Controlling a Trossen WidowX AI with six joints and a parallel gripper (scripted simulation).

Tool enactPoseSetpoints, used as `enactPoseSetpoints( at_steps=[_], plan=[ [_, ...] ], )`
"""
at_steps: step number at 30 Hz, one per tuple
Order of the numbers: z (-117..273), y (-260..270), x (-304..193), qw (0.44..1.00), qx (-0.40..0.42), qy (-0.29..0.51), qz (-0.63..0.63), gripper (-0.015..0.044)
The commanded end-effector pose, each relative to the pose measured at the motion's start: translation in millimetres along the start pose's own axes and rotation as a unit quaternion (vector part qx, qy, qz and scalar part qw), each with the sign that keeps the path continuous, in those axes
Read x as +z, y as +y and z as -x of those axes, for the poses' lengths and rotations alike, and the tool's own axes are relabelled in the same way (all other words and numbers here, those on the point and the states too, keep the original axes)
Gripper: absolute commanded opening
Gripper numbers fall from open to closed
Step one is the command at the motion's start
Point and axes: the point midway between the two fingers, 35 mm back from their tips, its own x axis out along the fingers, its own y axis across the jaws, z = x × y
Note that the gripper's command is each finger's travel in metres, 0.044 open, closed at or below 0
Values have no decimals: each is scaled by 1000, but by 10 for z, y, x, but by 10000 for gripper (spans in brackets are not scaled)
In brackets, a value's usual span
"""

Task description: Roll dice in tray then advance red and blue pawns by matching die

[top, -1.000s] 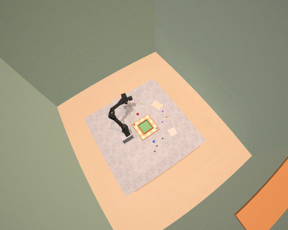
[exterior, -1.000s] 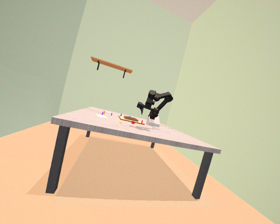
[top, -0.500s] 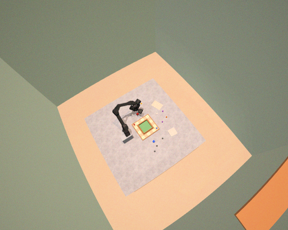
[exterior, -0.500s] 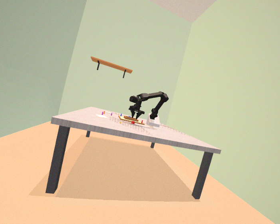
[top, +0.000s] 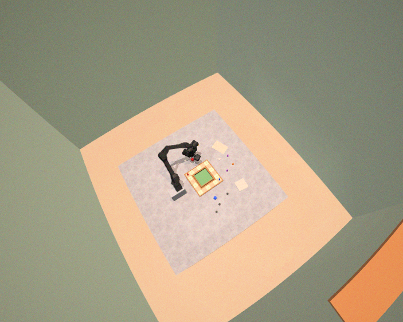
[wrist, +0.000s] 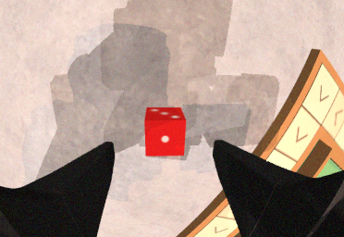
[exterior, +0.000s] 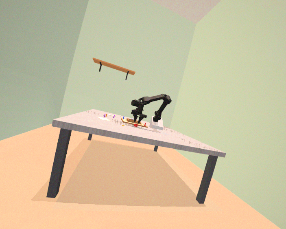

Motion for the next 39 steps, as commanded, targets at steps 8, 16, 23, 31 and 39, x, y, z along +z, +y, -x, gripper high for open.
enactPoseSetpoints(
  at_steps=[8,16,23,31,39],
  plan=[
    [-180,-17,-10,1000,-1,2,-4,275],
    [-305,-12,-15,1000,0,2,-4,275],
    [-315,-12,-16,1000,0,2,-4,144],
    [-315,-12,-16,1000,0,2,-4,71],
    [-103,-18,16,1000,-3,7,0,0]
  ],
)
